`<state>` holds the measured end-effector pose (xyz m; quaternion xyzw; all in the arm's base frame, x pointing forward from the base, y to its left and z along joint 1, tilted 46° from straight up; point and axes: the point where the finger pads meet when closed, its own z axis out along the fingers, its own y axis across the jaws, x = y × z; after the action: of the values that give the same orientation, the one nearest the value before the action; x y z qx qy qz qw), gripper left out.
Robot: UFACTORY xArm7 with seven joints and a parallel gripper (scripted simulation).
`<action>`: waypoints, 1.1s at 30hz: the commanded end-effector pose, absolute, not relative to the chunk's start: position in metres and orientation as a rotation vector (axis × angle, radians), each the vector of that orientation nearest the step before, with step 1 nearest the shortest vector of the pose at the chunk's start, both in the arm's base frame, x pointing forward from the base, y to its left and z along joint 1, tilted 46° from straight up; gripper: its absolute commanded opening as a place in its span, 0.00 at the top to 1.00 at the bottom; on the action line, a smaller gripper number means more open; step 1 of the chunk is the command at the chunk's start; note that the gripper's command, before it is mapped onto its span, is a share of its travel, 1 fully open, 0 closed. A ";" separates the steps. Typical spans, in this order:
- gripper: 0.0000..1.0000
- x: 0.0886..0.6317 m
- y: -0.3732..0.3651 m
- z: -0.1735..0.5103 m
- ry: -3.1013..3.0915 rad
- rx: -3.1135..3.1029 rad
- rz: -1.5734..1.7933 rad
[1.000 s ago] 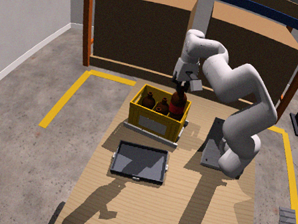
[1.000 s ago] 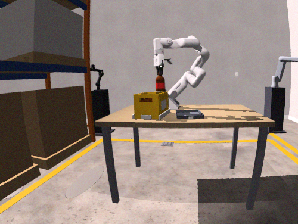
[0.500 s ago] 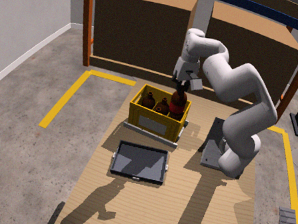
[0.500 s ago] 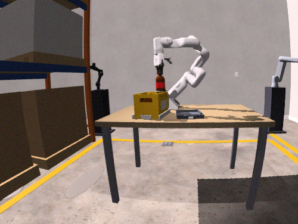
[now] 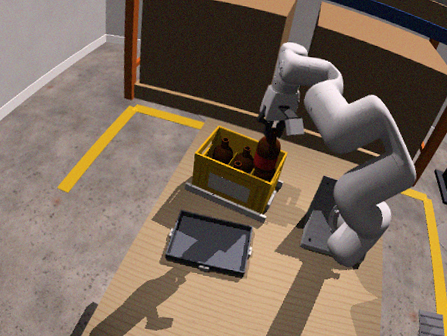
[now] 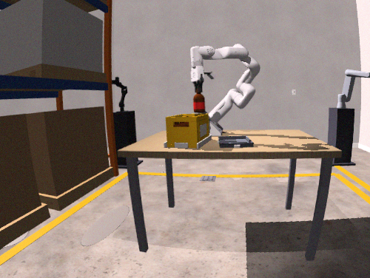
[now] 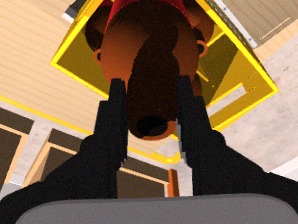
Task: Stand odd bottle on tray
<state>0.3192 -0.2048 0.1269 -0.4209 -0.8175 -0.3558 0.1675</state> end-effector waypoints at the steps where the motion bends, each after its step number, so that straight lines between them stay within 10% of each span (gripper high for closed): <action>1: 1.00 0.320 -0.206 0.128 -2.329 -1.202 -1.011; 33: 1.00 0.327 -0.195 0.140 -2.329 -1.202 -1.011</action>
<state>0.3245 -0.1960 0.1363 -0.4208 -0.8175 -0.3558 0.1675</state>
